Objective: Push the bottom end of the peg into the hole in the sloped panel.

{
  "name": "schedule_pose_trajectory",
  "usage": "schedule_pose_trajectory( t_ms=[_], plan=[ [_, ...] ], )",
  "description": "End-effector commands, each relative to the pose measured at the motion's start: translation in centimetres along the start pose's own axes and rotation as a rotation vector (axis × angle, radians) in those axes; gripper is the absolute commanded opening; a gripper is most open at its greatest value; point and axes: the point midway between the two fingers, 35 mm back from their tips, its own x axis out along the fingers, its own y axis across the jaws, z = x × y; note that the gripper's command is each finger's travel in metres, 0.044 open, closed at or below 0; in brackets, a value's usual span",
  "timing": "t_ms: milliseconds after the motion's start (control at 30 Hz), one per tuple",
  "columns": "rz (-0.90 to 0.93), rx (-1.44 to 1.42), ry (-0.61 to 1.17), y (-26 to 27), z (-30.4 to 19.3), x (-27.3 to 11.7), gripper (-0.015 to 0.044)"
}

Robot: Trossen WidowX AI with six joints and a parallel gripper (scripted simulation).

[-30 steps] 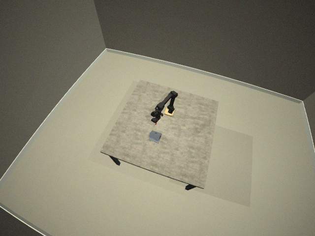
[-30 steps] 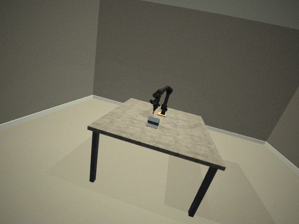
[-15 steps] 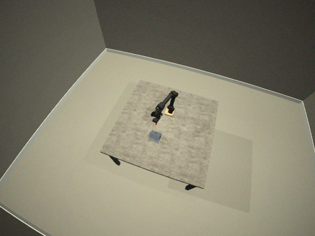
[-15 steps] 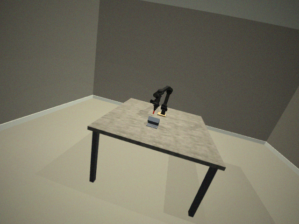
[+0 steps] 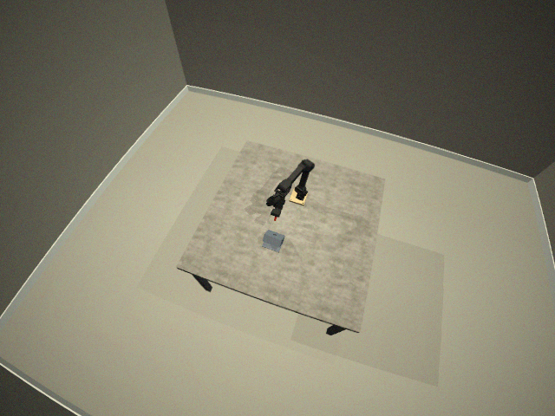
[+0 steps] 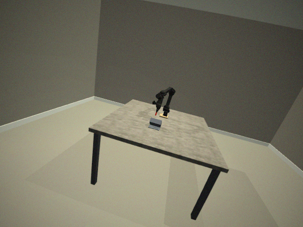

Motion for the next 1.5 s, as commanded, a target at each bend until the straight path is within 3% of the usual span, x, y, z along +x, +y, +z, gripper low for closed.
schedule_pose_trajectory(
  t_ms=[0, 1467],
  plan=[
    [0.016, -0.051, 0.0, 0.04, -0.17, -0.1, 0.0],
    [0.133, -0.524, -0.041, 0.86, -1.15, -0.51, 0.0]
  ],
)
